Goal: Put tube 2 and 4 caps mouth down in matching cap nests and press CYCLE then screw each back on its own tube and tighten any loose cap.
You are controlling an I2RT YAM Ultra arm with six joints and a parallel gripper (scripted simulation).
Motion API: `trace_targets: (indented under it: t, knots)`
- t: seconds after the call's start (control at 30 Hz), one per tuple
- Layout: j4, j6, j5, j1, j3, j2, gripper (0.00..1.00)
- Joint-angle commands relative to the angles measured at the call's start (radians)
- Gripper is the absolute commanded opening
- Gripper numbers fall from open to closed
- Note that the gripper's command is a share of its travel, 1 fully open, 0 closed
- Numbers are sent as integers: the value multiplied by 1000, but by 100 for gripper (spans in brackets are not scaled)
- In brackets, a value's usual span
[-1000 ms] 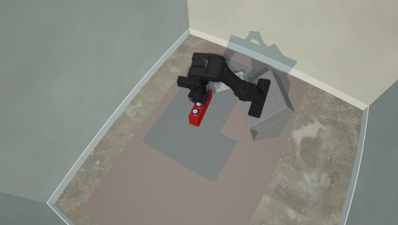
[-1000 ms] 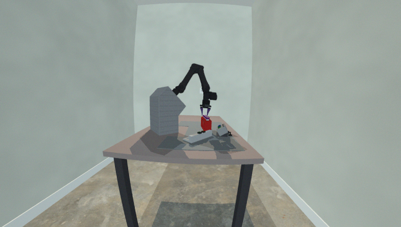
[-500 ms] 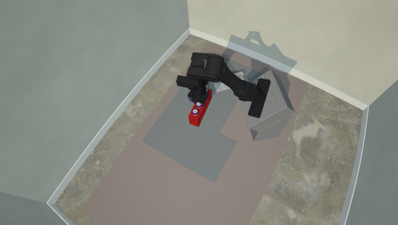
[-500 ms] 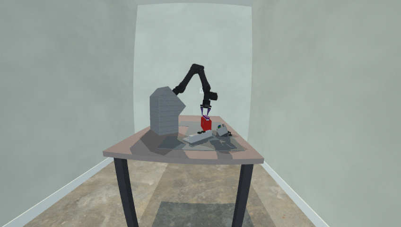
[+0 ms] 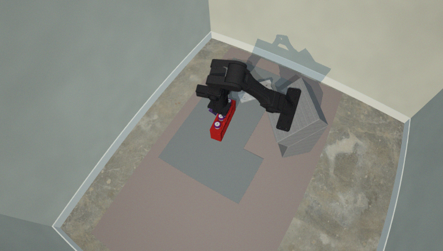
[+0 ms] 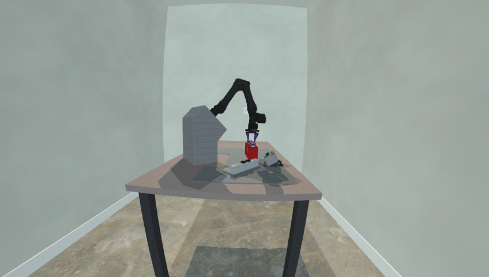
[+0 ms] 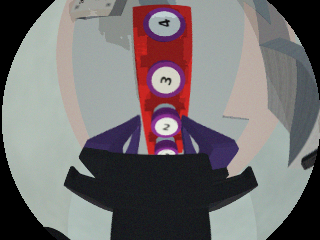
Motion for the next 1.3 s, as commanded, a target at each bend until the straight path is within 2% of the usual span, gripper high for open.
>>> trace_targets:
  t: [0.0,0.57,1.27]
  knots:
    - [34,2,15,-1,4,-2,49]
    - [78,21,29,21,-20,11,49]
    - [77,24,31,24,-42,-14,49]
